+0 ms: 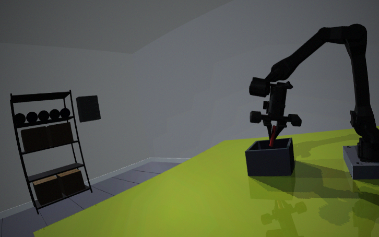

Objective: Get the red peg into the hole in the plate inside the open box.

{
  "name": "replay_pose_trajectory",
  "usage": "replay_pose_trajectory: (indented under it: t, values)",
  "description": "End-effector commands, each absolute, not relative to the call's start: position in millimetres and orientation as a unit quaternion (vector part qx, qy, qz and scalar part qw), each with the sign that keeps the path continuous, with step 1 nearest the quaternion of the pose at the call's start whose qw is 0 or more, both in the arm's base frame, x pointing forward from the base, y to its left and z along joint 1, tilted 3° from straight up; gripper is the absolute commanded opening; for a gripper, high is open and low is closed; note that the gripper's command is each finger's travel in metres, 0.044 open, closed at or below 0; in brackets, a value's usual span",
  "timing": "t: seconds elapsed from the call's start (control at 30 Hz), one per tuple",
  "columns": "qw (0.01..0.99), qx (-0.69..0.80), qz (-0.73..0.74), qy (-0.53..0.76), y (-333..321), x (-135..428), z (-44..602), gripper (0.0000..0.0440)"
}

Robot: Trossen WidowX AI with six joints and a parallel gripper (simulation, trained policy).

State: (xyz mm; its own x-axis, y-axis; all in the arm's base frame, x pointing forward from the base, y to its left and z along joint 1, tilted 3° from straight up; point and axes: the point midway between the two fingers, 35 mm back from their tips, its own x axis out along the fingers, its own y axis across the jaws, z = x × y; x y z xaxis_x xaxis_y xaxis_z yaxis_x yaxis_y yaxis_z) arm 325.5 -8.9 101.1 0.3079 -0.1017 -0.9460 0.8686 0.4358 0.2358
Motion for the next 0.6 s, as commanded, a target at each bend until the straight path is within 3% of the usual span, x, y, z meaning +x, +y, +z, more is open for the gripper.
replay_pose_trajectory:
  t: [0.0,0.2,0.27,0.4,0.57]
  values:
    - [0.696,0.405,-0.347,0.482,-13,331,94,0.0011]
    - [0.685,0.400,-0.352,0.496,-18,335,76,0.0015]
    - [0.683,0.396,-0.353,0.502,-19,337,69,0.0040]
    - [0.681,0.384,-0.354,0.513,-23,339,60,0.0138]
    - [0.678,0.373,-0.358,0.523,-27,344,56,0.0151]
